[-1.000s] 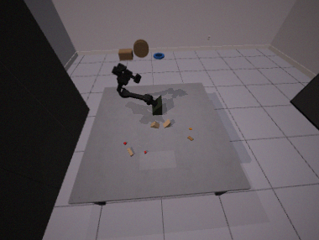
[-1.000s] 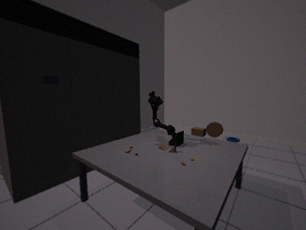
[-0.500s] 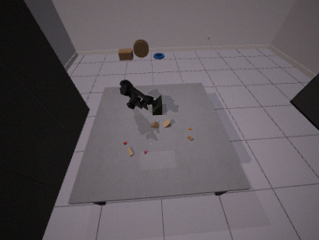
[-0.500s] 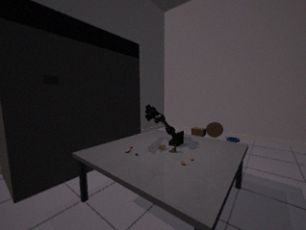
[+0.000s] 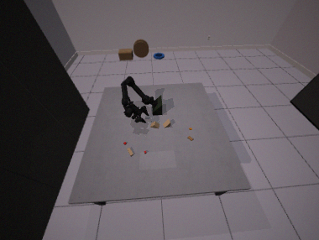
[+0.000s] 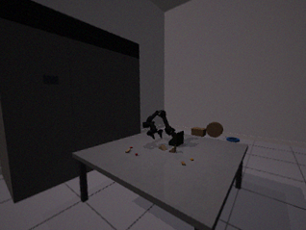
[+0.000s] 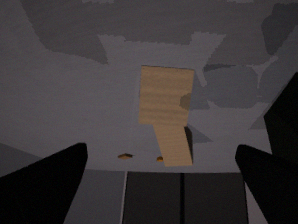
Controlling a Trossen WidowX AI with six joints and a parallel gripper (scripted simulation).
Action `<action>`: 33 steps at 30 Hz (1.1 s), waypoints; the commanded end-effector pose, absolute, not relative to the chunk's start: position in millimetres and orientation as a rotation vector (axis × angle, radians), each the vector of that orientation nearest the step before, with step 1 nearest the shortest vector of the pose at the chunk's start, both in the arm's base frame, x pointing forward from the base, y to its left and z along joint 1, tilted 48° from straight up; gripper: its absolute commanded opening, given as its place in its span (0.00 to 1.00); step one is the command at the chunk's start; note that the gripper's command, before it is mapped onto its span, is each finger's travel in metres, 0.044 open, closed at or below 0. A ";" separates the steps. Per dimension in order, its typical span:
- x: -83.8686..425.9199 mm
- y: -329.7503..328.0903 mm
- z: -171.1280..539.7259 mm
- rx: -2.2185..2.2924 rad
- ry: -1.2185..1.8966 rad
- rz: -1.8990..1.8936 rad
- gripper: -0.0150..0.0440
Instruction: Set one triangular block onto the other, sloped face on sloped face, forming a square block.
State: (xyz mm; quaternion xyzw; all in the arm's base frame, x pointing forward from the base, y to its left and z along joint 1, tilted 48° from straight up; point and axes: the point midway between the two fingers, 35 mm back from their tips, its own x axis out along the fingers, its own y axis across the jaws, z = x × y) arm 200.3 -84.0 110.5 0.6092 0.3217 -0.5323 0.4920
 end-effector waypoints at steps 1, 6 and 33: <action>189.1 -87.6 104.0 1.502 0.808 -1.346 1.00; 191.6 -88.7 98.7 1.502 0.808 -1.346 1.00; 213.7 -98.4 4.2 1.498 0.807 -1.349 0.96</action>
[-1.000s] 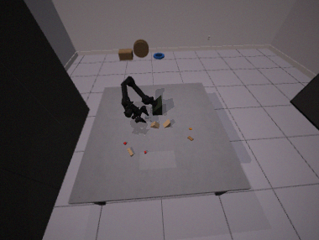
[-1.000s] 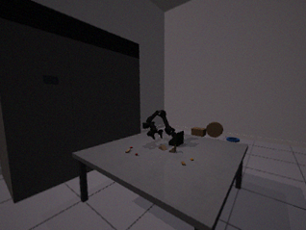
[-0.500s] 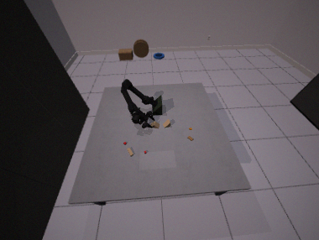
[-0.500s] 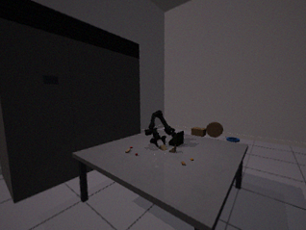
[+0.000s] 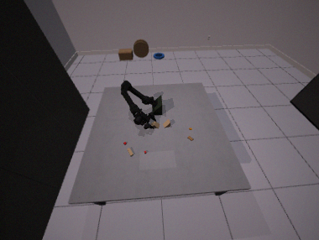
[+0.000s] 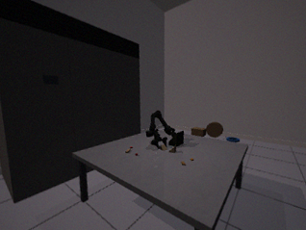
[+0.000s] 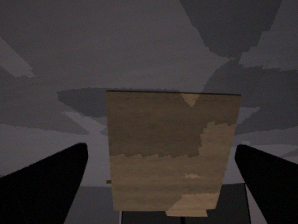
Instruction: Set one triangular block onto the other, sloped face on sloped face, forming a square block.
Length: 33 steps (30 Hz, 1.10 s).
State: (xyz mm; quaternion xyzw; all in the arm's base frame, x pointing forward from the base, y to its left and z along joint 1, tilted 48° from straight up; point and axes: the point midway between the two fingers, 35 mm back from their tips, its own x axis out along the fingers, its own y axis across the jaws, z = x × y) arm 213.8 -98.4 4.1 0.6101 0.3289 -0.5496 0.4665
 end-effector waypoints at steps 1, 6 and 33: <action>213.7 -98.4 4.2 1.498 0.807 -1.349 0.91; 213.7 -98.4 4.2 1.498 0.807 -1.349 0.69; 228.4 -48.0 49.6 1.501 0.813 -1.349 0.25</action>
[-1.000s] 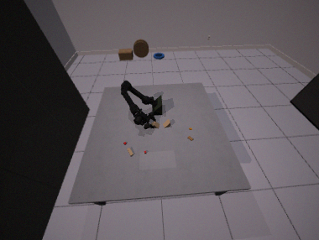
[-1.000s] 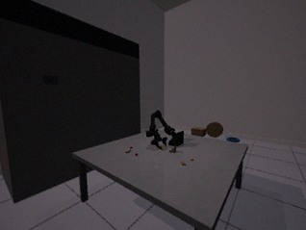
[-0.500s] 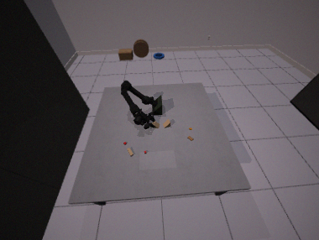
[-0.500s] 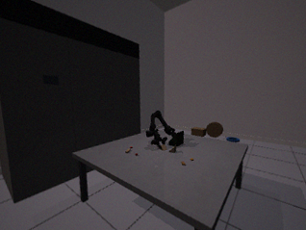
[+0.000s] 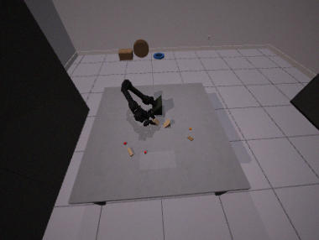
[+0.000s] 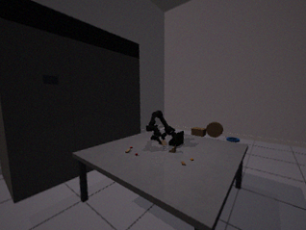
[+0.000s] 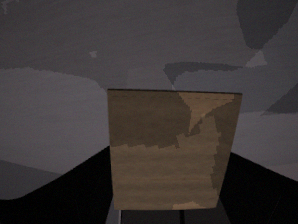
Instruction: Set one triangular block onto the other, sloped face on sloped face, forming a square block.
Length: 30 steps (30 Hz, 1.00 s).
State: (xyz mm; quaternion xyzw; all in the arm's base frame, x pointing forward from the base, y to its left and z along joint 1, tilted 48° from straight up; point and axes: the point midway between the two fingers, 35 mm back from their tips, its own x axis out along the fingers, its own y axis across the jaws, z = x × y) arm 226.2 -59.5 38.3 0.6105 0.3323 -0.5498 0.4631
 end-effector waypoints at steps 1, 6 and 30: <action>228.5 -44.3 52.9 1.502 0.813 -1.348 0.25; 227.6 -26.6 68.9 1.502 0.813 -1.347 0.25; 225.0 -24.1 62.6 0.997 1.092 -1.134 0.25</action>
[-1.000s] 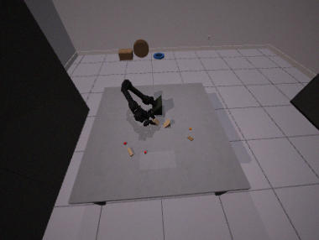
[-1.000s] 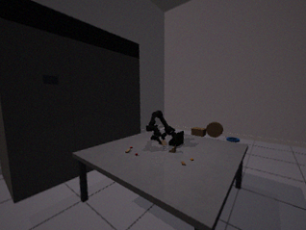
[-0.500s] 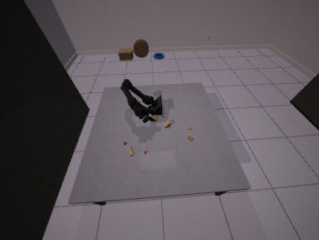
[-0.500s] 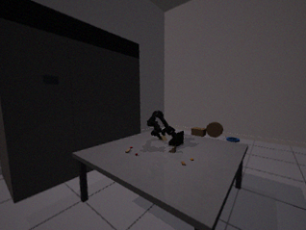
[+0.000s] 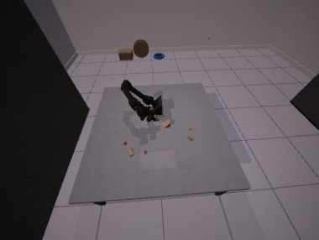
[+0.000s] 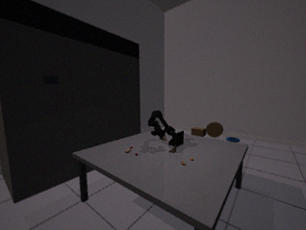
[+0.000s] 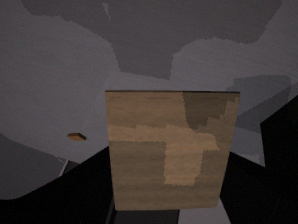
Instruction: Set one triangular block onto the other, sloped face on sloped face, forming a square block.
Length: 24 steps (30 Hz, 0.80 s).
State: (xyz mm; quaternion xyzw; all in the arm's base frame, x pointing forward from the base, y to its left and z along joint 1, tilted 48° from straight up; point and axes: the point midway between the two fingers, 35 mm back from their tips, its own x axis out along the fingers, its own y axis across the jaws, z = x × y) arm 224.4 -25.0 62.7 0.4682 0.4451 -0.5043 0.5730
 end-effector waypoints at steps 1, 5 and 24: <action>224.9 -23.9 62.3 0.966 1.108 -1.120 0.25; 224.4 -23.5 61.2 0.843 1.169 -1.062 0.25; 223.2 -21.1 57.3 0.256 1.431 -0.749 0.25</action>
